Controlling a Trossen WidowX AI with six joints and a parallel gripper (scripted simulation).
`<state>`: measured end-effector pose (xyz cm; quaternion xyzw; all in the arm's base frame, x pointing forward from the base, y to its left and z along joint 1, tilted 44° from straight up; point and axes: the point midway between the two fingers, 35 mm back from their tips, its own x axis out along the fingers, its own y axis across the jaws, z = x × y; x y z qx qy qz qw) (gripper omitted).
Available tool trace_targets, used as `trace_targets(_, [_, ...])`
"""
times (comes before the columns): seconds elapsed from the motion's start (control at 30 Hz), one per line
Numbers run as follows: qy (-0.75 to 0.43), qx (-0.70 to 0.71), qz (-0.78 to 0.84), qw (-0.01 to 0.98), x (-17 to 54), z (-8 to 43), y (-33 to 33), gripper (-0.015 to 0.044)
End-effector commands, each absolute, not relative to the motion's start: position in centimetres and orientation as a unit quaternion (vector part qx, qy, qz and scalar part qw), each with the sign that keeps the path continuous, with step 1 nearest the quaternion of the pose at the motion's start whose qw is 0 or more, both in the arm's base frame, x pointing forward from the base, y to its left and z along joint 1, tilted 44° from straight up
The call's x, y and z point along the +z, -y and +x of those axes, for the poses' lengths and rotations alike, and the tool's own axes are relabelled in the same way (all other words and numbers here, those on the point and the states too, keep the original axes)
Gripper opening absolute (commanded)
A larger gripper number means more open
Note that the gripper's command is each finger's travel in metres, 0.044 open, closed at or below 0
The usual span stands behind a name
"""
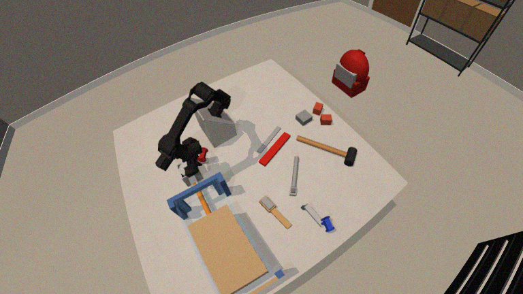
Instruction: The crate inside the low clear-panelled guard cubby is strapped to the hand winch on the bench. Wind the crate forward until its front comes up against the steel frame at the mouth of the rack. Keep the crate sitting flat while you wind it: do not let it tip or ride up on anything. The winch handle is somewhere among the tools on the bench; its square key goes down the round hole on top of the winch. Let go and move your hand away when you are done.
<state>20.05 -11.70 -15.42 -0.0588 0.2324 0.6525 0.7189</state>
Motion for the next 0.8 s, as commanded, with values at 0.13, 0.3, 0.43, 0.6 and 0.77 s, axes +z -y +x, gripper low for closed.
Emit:
trace_targets(0.13, [-0.19, 0.689, -0.1, 0.692, -15.64, 19.08, 11.36, 0.0])
trace_targets(0.3, [-0.199, 0.682, -0.091, 0.697, -15.82, 19.3, 11.24, 0.0])
trace_targets(0.43, [-0.201, 0.68, -0.089, 0.699, -16.04, 19.36, 11.06, 0.0])
trace_targets(0.6, [-0.202, 0.679, -0.087, 0.7, -16.22, 19.38, 10.9, 0.0])
trace_targets(0.77, [-0.202, 0.678, -0.086, 0.701, -16.16, 19.48, 10.93, 0.0052])
